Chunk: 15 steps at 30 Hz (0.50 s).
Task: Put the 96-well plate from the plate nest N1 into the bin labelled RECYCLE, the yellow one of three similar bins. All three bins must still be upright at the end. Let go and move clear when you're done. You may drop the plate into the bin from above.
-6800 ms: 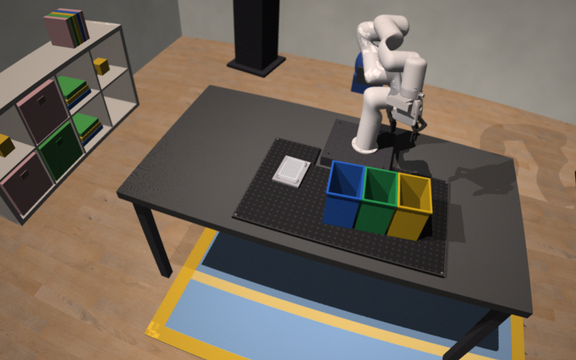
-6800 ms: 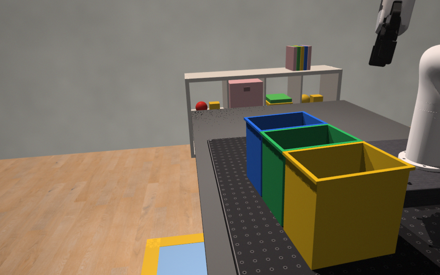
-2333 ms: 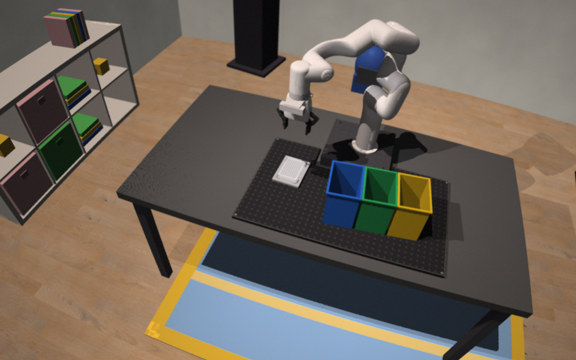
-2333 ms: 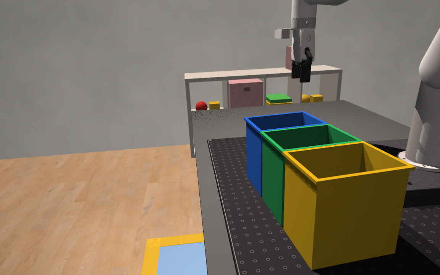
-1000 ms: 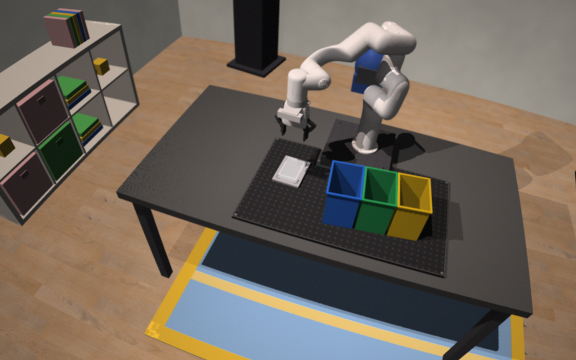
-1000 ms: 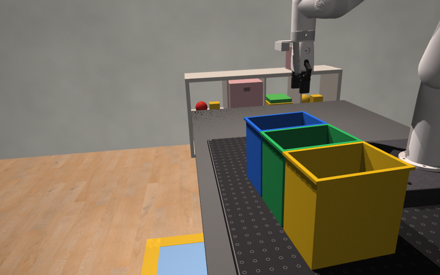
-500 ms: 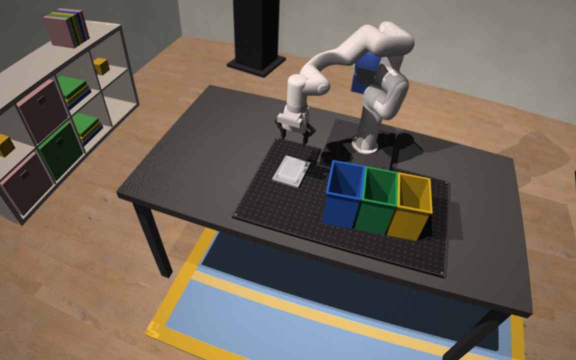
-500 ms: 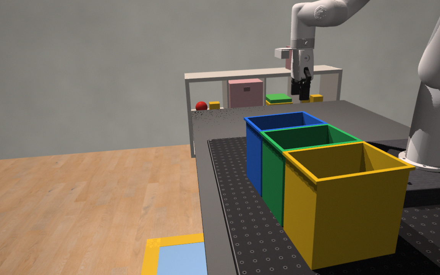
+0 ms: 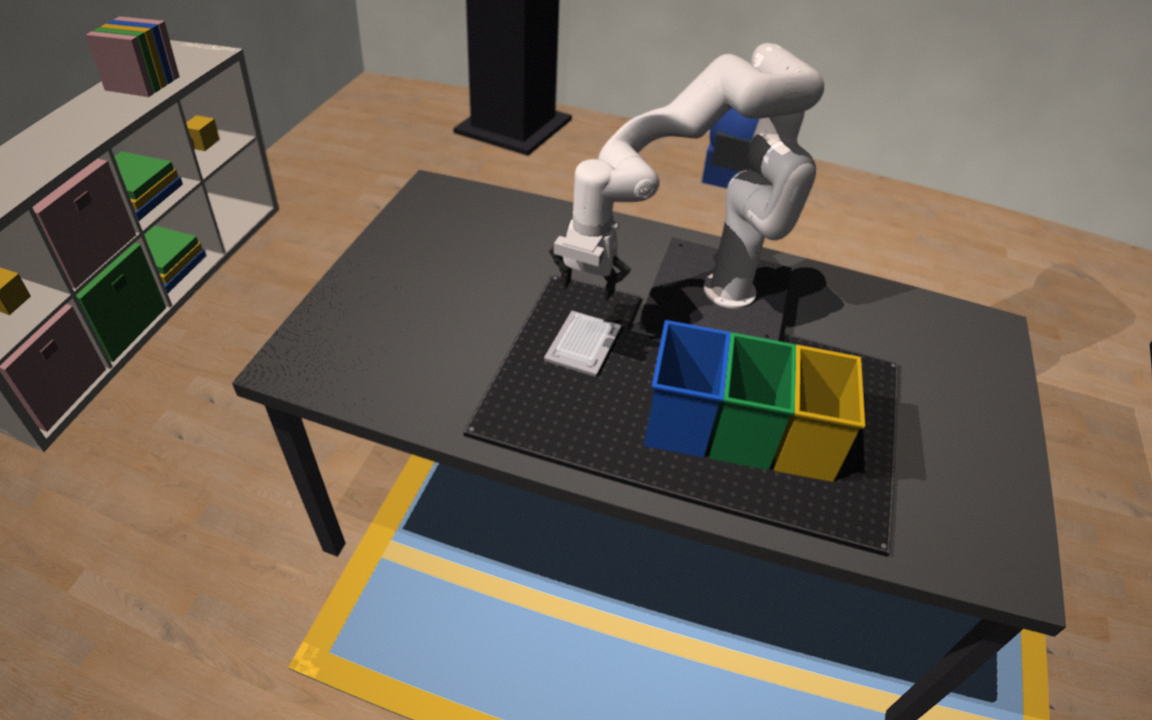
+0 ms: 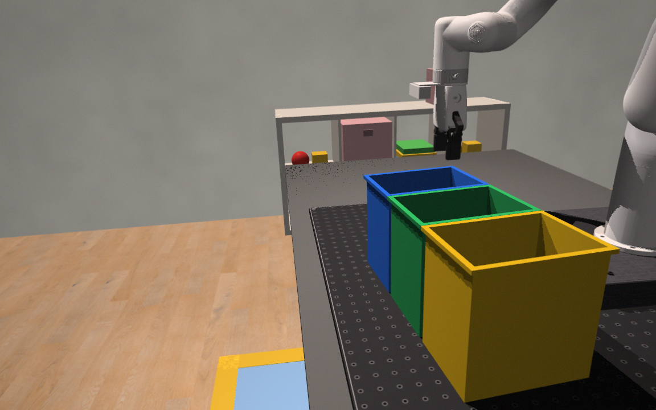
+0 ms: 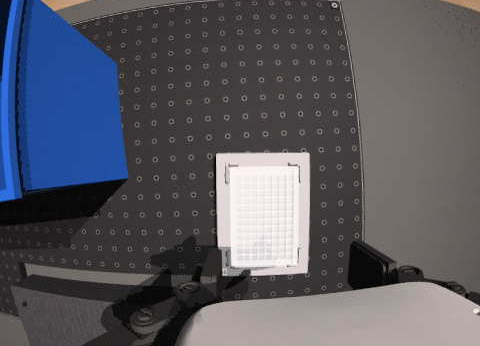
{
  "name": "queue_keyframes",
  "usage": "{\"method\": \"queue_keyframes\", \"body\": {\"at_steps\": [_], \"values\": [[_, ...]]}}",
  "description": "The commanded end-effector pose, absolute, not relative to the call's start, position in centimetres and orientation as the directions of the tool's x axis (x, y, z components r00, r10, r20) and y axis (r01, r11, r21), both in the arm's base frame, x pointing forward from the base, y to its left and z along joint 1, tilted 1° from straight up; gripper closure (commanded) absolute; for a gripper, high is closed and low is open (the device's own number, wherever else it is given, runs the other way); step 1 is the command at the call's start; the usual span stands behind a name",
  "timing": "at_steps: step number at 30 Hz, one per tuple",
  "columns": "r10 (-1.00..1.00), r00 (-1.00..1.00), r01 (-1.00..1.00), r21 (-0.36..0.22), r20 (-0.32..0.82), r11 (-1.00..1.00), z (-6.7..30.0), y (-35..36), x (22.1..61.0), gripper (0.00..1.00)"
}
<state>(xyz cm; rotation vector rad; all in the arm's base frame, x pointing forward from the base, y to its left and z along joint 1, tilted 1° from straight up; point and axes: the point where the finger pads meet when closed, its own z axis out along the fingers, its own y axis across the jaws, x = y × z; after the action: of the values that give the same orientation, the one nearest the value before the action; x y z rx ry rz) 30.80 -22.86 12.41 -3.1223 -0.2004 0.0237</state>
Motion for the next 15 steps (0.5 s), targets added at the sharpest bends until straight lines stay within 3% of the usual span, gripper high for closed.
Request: {"method": "queue_keyframes", "body": {"at_steps": [1,15], "values": [[0.128,0.992,0.128,-0.011,-0.011,-0.992,12.2,-22.9,30.9,0.00],[0.128,0.992,0.128,-0.011,-0.011,-0.992,9.9,-22.9,30.9,0.00]]}}
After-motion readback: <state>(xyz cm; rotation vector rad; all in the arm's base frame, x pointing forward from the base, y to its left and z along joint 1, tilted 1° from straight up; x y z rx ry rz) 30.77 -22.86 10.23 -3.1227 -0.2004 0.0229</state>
